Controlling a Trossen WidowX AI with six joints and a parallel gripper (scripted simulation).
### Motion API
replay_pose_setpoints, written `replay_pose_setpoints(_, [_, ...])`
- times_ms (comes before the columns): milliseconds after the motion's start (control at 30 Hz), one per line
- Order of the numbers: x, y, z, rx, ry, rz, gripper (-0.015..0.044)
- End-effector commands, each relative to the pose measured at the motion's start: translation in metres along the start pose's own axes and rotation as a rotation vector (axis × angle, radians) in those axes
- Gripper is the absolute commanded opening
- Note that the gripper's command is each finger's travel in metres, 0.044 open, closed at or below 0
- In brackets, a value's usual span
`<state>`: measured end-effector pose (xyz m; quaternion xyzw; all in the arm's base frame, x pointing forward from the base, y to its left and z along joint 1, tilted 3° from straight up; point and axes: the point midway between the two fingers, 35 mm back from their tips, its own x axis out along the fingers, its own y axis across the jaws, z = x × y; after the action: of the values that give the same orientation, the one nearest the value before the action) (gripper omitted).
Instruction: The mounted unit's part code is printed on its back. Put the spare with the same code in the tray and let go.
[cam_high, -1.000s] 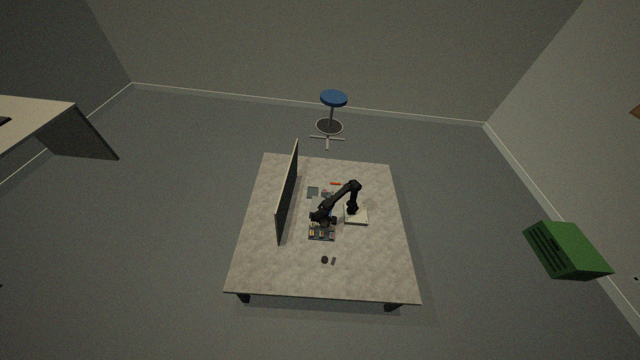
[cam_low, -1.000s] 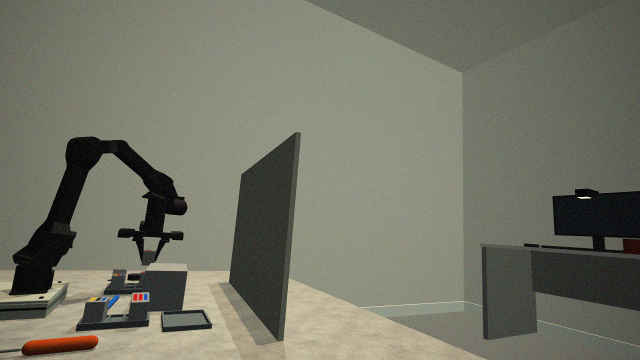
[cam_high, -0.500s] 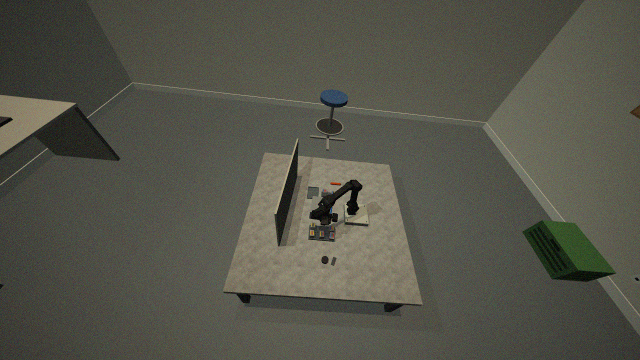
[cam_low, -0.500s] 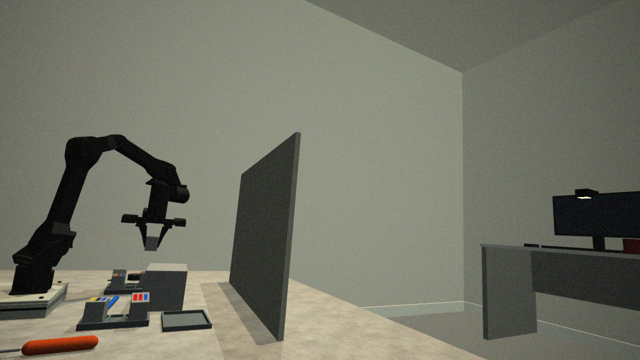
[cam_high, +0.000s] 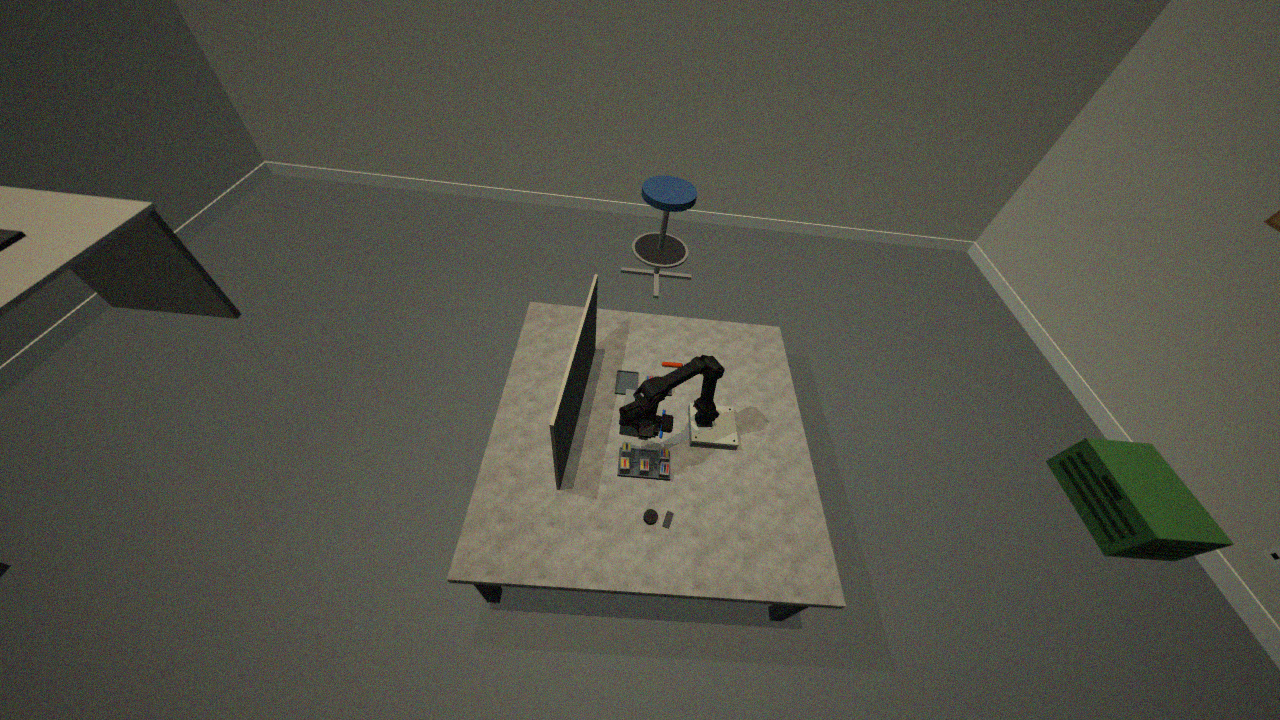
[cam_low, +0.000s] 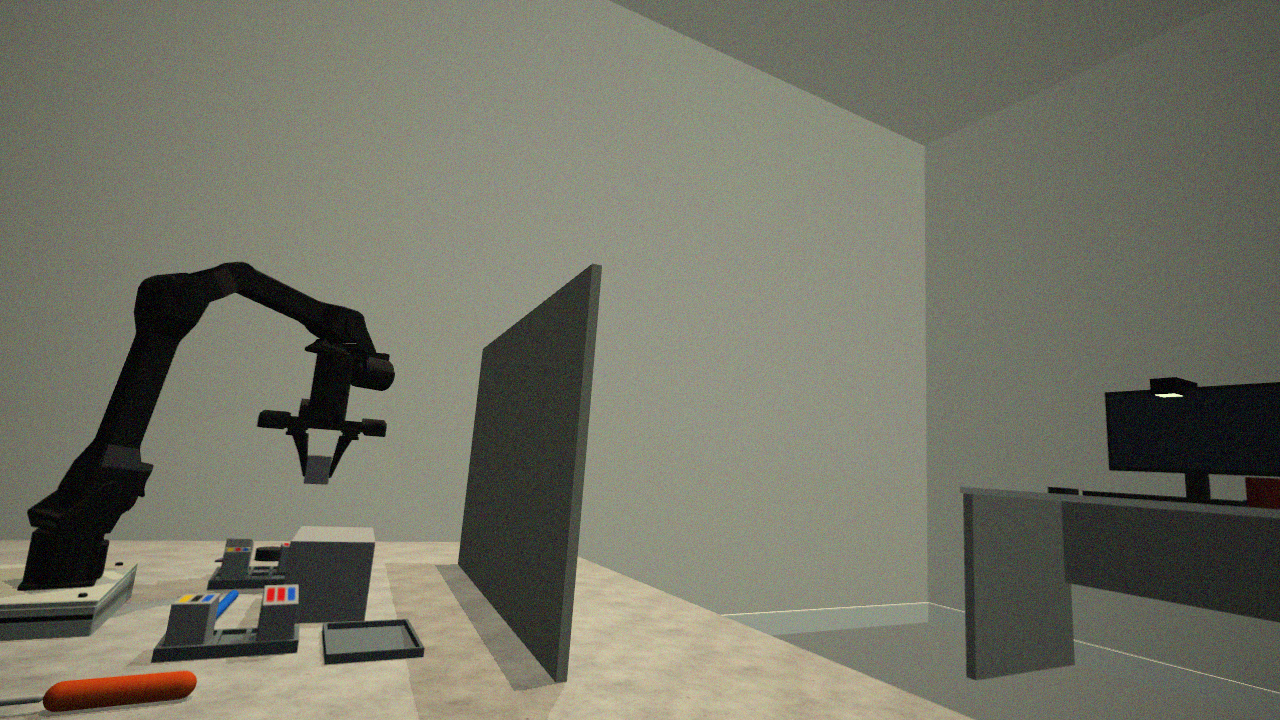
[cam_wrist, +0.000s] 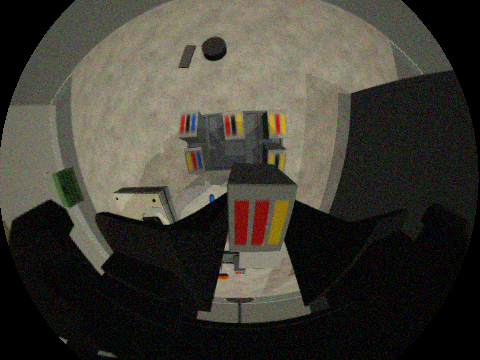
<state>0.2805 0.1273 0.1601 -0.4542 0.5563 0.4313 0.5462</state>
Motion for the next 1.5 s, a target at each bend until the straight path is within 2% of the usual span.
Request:
replay_pose_setpoints(0, [-0.002, -0.016, -0.014, 0.0, 0.0, -0.003, 0.0])
replay_pose_setpoints(667, [-0.005, -0.082, -0.111, 0.03, 0.014, -0.025, 0.0])
replay_pose_setpoints(1467, [-0.007, -0.107, -0.249, 0.051, 0.017, -0.018, 0.0])
